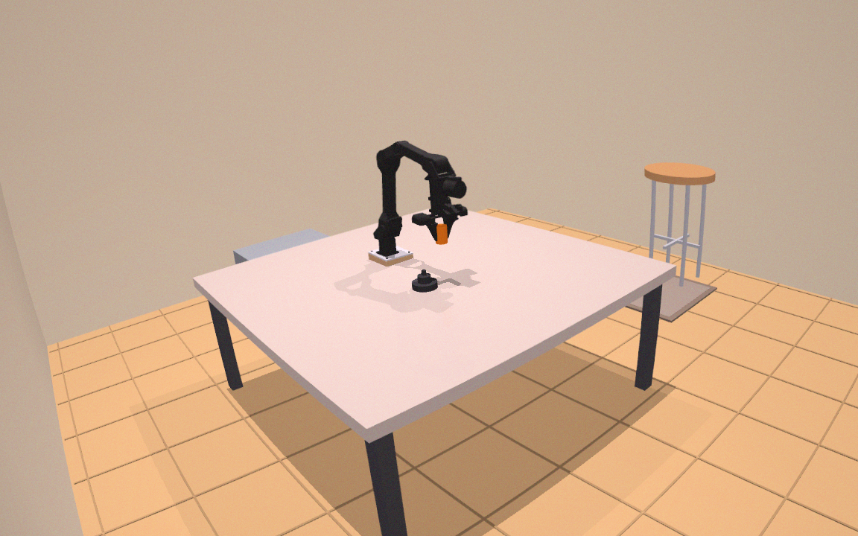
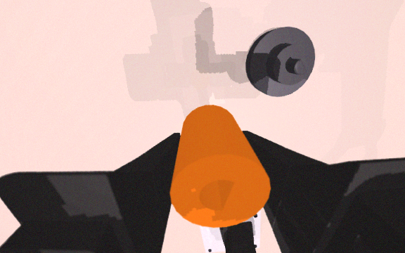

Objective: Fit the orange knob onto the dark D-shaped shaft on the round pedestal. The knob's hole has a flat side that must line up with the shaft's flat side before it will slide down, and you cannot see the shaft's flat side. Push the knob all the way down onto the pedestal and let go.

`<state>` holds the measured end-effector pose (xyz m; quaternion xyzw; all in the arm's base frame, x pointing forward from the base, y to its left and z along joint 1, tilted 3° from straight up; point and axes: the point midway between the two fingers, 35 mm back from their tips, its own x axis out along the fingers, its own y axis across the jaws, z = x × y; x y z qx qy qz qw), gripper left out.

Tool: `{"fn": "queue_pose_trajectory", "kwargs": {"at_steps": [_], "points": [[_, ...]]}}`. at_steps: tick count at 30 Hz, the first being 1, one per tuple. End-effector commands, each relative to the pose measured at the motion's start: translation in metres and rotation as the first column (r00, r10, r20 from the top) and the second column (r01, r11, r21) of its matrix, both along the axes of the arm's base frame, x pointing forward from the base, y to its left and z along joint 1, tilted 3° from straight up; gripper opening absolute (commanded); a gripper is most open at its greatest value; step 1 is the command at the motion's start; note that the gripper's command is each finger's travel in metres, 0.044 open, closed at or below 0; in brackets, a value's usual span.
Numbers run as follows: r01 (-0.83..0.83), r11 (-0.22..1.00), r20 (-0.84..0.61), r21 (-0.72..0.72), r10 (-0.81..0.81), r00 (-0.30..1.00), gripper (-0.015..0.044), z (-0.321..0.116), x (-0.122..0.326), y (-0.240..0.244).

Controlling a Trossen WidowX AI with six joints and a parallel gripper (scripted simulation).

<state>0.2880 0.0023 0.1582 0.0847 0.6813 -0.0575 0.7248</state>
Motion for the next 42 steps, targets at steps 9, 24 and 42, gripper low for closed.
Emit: {"fn": "queue_pose_trajectory", "kwargs": {"at_steps": [9,24,42], "points": [[-0.006,1.0,-0.002,0.0,0.006,1.0,0.0,-0.013,0.012,-0.034],[-0.009,1.0,0.001,-0.004,0.009,1.0,0.0,-0.028,0.02,-0.077],[-0.011,1.0,0.003,-0.006,0.011,1.0,0.0,-0.05,0.022,-0.105]]}}
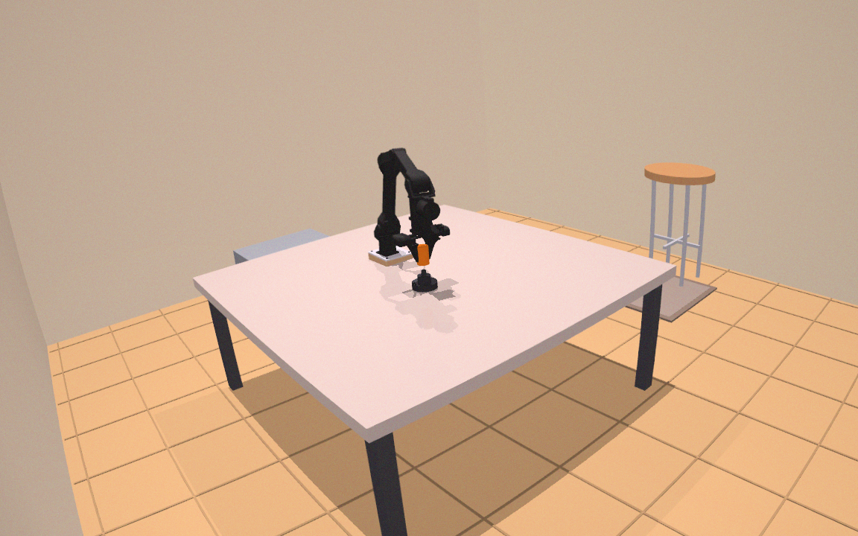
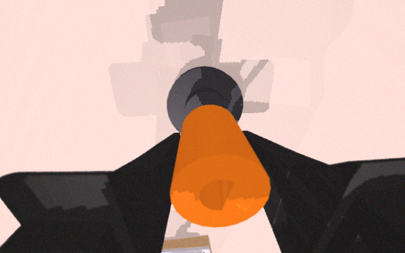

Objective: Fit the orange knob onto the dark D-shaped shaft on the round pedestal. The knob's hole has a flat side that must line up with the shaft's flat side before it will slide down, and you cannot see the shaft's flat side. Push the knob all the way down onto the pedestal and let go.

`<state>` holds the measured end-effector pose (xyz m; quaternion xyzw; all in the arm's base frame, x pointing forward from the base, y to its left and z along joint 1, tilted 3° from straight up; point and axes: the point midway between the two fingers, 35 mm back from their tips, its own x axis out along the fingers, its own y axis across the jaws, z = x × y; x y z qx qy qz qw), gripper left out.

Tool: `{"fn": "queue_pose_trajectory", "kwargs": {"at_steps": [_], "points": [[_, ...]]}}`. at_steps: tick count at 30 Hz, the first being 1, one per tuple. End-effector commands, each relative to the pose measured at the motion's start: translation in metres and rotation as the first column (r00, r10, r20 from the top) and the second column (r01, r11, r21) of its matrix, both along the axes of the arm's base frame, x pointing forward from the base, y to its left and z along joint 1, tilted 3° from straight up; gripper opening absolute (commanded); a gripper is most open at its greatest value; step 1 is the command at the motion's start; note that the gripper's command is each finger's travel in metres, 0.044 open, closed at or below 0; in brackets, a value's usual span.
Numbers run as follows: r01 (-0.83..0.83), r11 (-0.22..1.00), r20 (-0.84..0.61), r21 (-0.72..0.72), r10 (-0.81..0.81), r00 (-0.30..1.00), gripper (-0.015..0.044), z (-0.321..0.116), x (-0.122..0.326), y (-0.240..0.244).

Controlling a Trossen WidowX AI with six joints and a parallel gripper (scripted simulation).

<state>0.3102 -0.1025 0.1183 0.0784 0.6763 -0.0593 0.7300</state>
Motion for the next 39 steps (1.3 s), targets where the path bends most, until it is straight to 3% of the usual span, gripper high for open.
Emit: {"fn": "queue_pose_trajectory", "kwargs": {"at_steps": [1,39], "points": [[-0.005,1.0,-0.01,0.007,0.005,1.0,0.0,-0.013,0.0,0.0],[-0.047,0.999,-0.009,0.004,0.047,0.999,0.0,-0.019,0.001,0.0]]}}
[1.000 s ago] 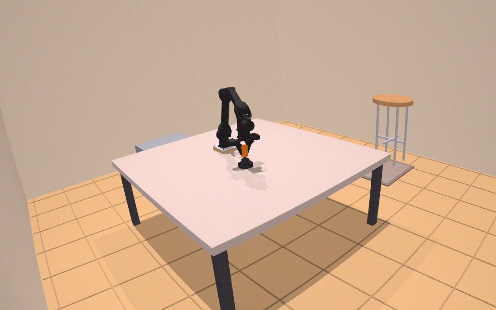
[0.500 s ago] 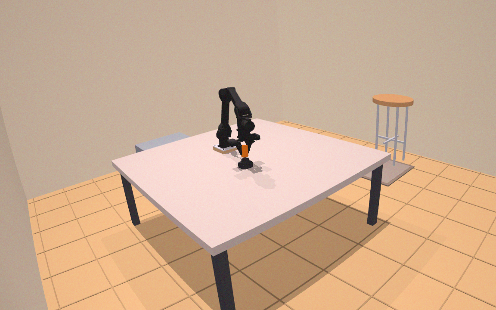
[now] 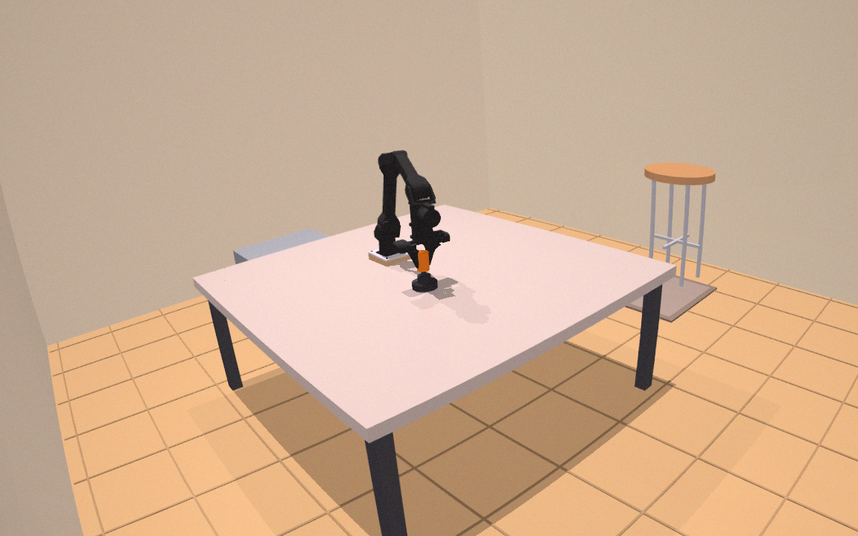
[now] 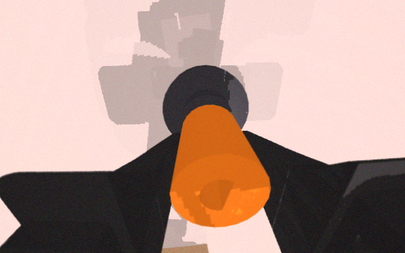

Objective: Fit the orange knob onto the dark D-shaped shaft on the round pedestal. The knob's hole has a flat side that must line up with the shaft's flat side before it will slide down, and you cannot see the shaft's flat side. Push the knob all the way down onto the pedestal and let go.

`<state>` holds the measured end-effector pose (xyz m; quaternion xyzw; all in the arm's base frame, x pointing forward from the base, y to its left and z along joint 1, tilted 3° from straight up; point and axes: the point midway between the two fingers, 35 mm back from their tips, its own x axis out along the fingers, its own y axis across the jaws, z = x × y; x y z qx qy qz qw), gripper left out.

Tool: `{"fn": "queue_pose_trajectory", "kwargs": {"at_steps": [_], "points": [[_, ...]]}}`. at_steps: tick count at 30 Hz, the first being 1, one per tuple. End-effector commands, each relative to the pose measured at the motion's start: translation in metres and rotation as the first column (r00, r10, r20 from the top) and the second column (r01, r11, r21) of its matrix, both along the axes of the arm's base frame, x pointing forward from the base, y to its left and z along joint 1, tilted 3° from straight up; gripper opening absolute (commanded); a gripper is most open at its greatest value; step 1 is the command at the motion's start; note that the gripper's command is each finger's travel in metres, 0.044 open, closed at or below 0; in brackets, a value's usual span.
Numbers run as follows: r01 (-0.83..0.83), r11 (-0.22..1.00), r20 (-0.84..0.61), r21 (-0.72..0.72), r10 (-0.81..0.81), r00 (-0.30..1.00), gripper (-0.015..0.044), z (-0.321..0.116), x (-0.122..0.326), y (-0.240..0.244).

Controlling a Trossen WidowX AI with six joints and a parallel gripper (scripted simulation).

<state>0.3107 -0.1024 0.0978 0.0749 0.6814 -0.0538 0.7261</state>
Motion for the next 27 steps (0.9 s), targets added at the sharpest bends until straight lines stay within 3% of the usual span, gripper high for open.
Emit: {"fn": "queue_pose_trajectory", "kwargs": {"at_steps": [1,6,27], "points": [[-0.06,0.998,0.004,-0.002,0.06,0.998,0.0,0.0018,0.0003,0.0002],[-0.194,0.981,0.006,-0.011,0.194,0.981,0.0,0.001,0.0001,0.0006],[-0.194,0.981,0.006,-0.011,0.194,0.981,0.0,-0.0019,0.0004,0.0006]]}}
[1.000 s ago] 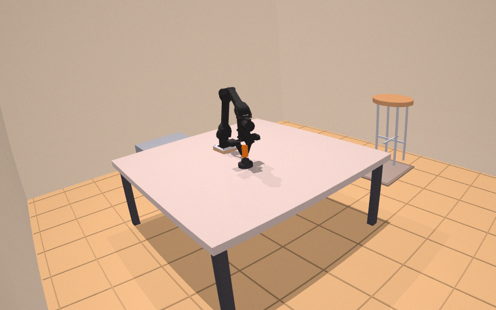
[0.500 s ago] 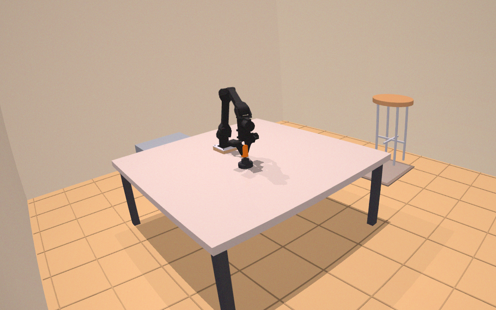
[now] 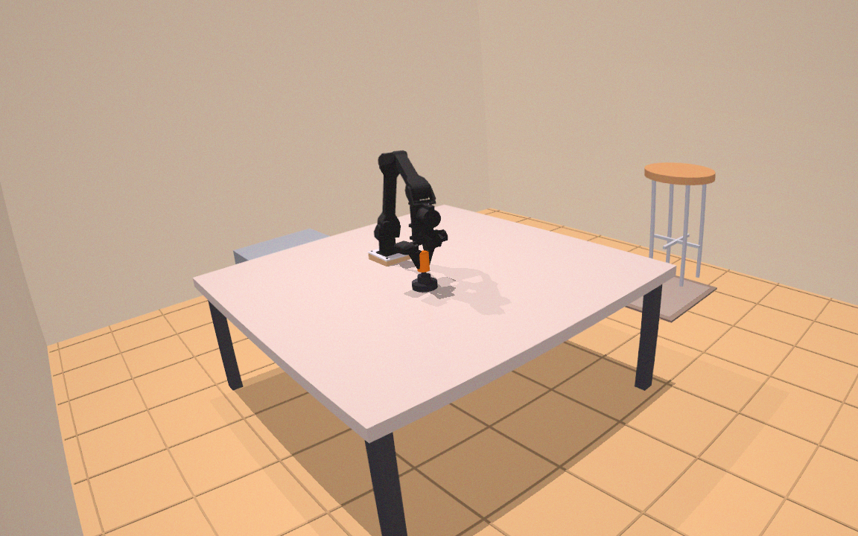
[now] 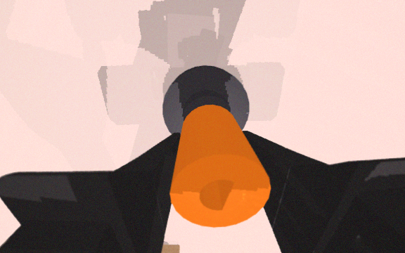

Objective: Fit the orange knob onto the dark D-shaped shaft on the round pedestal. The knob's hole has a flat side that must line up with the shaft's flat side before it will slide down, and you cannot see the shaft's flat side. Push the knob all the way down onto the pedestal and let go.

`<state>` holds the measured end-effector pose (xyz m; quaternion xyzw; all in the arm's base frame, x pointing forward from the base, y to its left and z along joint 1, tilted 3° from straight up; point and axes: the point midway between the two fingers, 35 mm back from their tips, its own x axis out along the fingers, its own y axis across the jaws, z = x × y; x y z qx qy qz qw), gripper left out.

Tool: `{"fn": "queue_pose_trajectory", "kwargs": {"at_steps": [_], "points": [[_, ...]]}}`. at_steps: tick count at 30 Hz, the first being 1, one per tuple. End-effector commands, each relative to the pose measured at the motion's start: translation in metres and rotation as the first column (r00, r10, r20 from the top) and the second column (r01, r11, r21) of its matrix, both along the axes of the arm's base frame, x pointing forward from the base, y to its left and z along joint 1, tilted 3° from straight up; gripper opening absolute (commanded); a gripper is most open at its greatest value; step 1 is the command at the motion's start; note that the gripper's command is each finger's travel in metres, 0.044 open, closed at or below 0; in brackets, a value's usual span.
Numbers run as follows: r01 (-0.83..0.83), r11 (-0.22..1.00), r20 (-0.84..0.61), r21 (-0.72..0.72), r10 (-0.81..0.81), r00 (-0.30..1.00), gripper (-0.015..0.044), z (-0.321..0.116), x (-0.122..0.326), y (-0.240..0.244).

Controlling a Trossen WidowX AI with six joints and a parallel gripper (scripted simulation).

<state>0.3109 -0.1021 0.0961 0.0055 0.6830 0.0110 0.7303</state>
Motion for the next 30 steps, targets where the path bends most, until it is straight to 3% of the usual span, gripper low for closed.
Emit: {"fn": "queue_pose_trajectory", "kwargs": {"at_steps": [1,19,26,30], "points": [[-0.006,1.0,0.001,0.002,0.006,1.0,0.0,-0.0006,0.0002,0.0003],[-0.006,1.0,0.001,0.002,0.006,1.0,0.0,0.0045,0.0,-0.0005],[-0.203,0.979,0.005,-0.012,0.203,0.979,0.0,0.0044,0.0014,-0.0007],[-0.213,0.977,0.005,-0.012,0.213,0.977,0.0,0.0019,0.0009,-0.0002]]}}
